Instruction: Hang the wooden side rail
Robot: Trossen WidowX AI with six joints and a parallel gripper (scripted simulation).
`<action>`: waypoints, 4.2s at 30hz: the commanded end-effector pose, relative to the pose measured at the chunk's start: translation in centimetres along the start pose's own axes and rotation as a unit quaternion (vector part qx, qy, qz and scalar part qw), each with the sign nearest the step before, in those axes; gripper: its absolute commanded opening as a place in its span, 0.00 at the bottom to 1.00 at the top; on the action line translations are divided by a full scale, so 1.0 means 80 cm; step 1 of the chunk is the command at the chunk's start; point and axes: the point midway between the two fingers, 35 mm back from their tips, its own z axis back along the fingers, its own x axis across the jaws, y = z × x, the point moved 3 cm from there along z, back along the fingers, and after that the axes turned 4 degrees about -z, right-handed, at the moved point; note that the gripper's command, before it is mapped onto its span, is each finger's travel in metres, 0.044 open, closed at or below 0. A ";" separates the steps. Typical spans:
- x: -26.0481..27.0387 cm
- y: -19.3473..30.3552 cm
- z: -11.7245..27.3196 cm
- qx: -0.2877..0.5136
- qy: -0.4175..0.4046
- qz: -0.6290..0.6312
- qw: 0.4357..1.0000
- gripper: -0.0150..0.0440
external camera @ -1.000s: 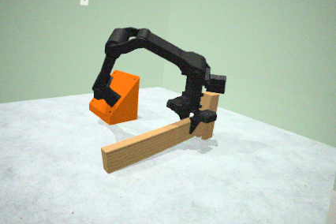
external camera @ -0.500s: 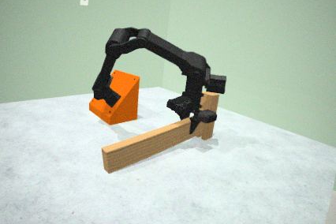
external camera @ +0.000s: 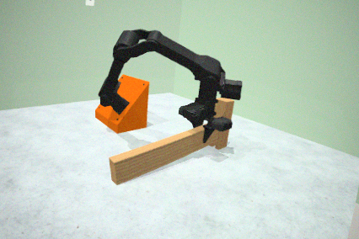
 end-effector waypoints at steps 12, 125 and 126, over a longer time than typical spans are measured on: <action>0.000 0.005 0.003 0.003 -0.003 -0.002 1.000 0.25; 0.000 0.001 0.037 0.003 -0.003 -0.002 1.000 1.00; 0.000 -0.004 0.037 0.003 -0.003 -0.002 1.000 1.00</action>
